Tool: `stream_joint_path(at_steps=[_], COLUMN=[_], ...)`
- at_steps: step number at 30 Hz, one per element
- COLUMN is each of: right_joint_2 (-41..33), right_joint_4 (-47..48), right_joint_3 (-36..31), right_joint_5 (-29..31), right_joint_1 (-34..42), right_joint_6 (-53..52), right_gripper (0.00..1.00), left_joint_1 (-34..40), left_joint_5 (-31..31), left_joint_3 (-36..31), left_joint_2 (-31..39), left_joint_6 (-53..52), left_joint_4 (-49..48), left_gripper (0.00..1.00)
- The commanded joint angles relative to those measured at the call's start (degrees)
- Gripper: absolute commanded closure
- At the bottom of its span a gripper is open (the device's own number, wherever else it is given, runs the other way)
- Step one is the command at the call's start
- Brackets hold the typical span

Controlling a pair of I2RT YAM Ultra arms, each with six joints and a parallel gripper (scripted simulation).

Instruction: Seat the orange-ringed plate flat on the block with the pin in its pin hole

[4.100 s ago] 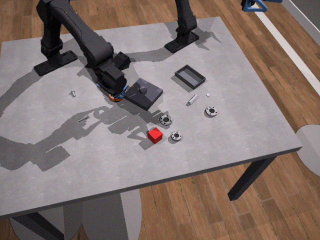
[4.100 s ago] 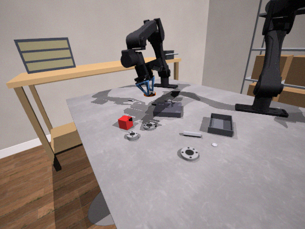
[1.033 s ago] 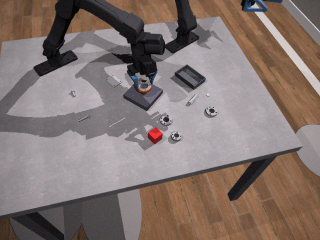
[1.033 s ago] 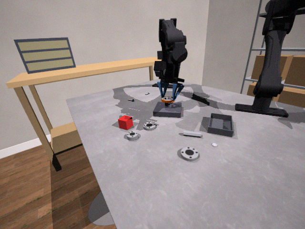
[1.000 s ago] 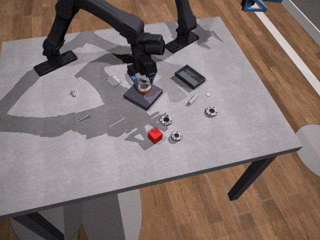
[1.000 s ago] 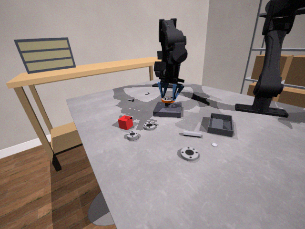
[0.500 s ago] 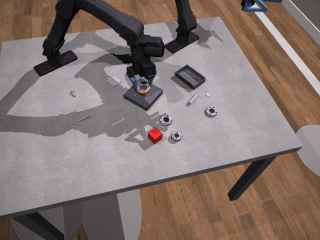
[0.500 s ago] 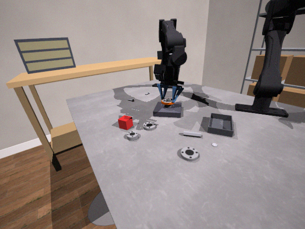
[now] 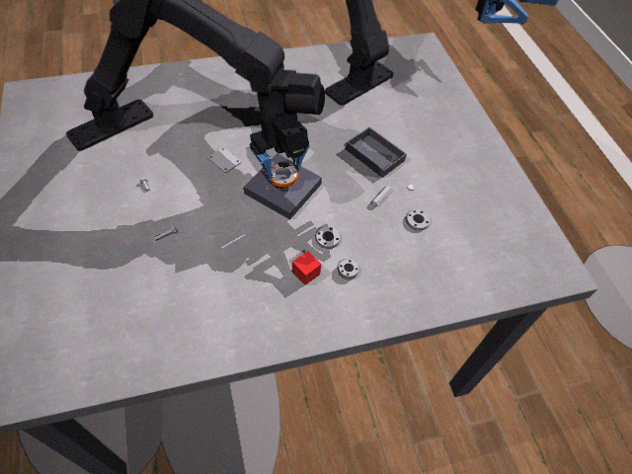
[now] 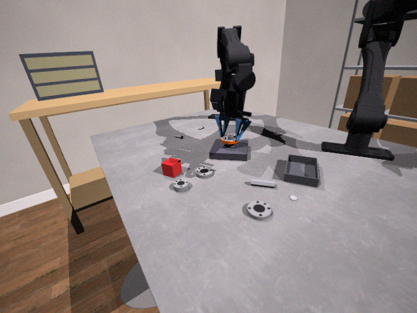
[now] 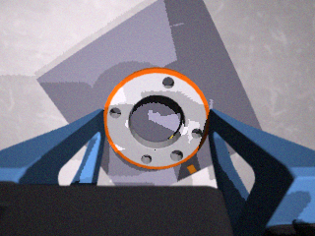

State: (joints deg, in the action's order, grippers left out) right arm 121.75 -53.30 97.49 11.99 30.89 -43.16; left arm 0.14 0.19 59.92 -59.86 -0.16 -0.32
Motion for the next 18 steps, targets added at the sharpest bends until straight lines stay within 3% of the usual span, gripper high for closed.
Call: stream_joint_path(at_steps=[1, 5, 8, 9, 15, 18], right_joint_2=[-1.6, -2.47, -0.82, 1.29, -1.92, 0.57], right_joint_4=[1.05, 1.41, 1.43, 2.4, 3.74, 3.29], right_joint_3=[1.82, -1.51, 1.51, -2.09, -2.21, -1.84], right_joint_5=[0.42, 0.4, 0.51, 0.36, 0.48, 0.47], right_joint_1=[-0.29, -0.26, -0.31, -0.29, -0.38, -0.39], right_joint_6=[-0.22, -0.26, -0.19, -0.26, -0.28, -0.26], right_gripper=[1.0, 1.0, 1.0, 1.0, 1.0, 1.0], left_joint_1=[0.38, 0.38, 0.38, 0.38, 0.38, 0.38], left_joint_5=[0.26, 0.26, 0.26, 0.26, 0.26, 0.26], left_joint_3=[2.23, 2.23, 2.23, 2.23, 2.23, 2.23], left_joint_2=[0.38, 0.38, 0.38, 0.38, 0.38, 0.38], left_joint_6=[-0.42, -0.42, -0.42, -0.42, -0.42, -0.42], left_joint_4=[0.11, 0.11, 0.11, 0.11, 0.11, 0.11], left_gripper=[0.0, 0.0, 0.0, 0.0, 0.0, 0.0])
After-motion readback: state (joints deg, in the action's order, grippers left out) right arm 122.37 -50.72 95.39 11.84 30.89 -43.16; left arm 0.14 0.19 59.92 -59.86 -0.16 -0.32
